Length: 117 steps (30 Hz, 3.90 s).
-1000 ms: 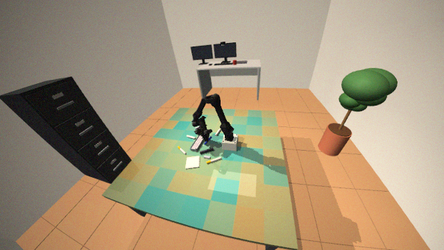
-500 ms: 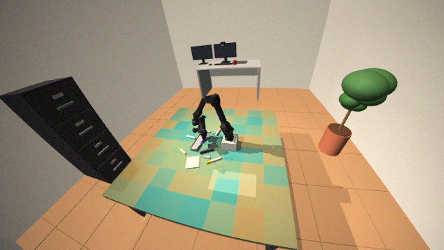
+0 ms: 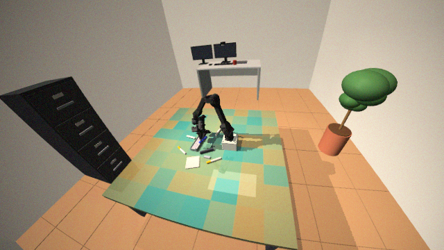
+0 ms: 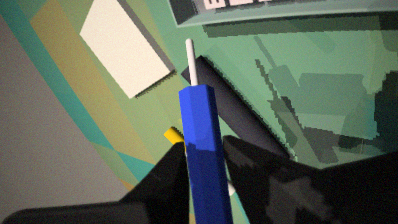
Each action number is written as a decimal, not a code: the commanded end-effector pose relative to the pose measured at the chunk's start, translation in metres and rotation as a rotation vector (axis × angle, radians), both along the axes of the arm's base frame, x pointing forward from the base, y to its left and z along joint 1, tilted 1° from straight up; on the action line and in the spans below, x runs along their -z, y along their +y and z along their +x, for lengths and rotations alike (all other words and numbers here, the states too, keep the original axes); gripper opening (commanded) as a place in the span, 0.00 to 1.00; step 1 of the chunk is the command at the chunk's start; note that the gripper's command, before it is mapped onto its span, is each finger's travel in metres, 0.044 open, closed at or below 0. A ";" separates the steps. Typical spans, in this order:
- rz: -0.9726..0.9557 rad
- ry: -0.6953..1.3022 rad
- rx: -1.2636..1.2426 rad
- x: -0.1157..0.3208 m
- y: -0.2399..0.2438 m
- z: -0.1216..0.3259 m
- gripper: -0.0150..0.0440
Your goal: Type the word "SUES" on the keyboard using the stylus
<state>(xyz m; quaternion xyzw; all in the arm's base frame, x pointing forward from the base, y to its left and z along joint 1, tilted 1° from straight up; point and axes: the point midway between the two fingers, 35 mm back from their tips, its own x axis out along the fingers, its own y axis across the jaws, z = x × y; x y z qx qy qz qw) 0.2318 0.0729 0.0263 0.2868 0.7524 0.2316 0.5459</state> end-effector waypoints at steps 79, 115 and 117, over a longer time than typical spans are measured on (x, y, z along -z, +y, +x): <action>0.030 0.951 0.946 0.007 0.003 0.046 0.39; 0.030 0.952 0.946 0.019 0.003 0.046 0.39; 0.030 0.952 0.946 0.020 0.003 0.046 0.39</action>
